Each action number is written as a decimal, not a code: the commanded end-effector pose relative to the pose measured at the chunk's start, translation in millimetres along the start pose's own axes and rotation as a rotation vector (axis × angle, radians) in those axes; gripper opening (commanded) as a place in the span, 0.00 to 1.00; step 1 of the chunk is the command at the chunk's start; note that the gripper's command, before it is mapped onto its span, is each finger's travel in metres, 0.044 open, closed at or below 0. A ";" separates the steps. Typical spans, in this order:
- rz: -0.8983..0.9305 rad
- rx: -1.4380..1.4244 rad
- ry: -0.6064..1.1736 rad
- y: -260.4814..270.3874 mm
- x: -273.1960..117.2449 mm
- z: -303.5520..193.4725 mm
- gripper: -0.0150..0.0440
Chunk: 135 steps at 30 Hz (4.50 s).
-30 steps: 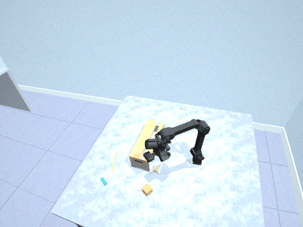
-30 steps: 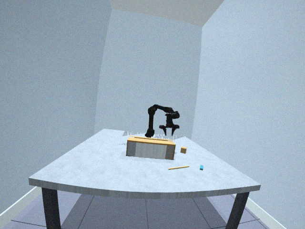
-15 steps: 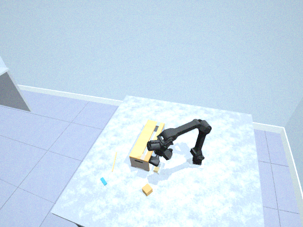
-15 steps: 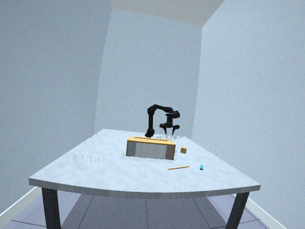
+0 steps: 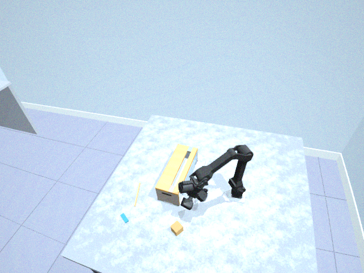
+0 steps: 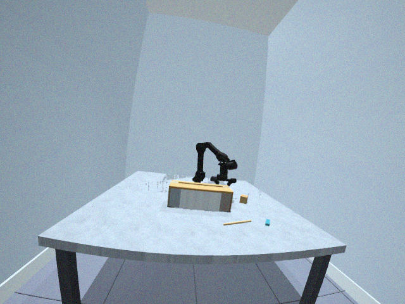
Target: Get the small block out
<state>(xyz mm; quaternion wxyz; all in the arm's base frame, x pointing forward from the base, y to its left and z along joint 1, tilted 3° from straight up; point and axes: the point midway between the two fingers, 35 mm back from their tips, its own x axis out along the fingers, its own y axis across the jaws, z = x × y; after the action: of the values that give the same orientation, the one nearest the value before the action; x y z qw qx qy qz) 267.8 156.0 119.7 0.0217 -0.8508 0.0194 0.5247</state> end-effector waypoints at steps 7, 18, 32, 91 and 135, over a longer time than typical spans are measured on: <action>-0.006 0.001 0.017 -1.3 14.7 3.2 0.74; -0.006 0.001 0.017 -1.8 31.5 8.7 0.74; -0.006 0.001 0.017 -1.2 52.0 16.9 0.74; -0.257 -0.520 0.098 28.9 -109.4 4.7 0.25; -0.259 -0.524 0.099 29.2 -110.2 4.9 0.25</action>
<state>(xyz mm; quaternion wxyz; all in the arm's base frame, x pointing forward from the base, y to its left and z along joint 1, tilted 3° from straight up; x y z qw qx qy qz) 212.7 127.8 214.9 -0.1328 -0.8477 -0.2215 0.4634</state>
